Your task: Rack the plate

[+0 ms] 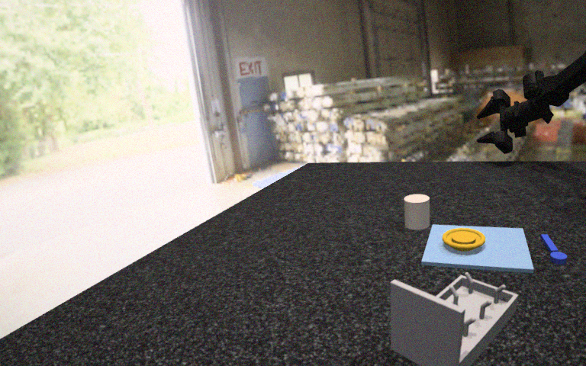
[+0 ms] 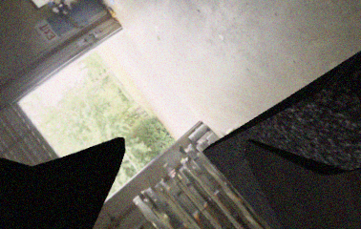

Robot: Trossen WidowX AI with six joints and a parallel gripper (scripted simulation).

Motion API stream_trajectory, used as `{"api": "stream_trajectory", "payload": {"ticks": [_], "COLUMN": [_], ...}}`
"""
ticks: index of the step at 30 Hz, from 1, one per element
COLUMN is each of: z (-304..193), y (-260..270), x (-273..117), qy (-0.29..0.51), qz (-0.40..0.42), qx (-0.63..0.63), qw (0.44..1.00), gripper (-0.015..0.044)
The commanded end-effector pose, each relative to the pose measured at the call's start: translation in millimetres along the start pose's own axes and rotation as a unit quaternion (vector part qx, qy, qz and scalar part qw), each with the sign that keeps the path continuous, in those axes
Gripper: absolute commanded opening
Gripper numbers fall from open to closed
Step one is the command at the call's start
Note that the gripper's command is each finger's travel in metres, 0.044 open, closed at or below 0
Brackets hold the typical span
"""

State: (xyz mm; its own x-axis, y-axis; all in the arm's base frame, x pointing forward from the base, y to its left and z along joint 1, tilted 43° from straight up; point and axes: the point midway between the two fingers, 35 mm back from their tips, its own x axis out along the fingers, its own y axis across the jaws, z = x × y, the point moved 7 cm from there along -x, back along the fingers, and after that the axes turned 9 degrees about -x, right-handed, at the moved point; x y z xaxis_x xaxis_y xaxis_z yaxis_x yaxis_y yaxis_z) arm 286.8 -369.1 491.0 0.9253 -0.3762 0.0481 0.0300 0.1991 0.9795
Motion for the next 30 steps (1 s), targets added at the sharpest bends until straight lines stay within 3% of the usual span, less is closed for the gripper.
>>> {"api": "stream_trajectory", "payload": {"ticks": [1, 30], "z": [-1, -135], "y": [-1, -86], "x": [1, 61], "qy": [0.000, 0.072], "qz": [-0.001, -0.184], "qx": [0.000, -0.106], "qw": [1.000, 0.975], "gripper": [0.0400, 0.0400]}}
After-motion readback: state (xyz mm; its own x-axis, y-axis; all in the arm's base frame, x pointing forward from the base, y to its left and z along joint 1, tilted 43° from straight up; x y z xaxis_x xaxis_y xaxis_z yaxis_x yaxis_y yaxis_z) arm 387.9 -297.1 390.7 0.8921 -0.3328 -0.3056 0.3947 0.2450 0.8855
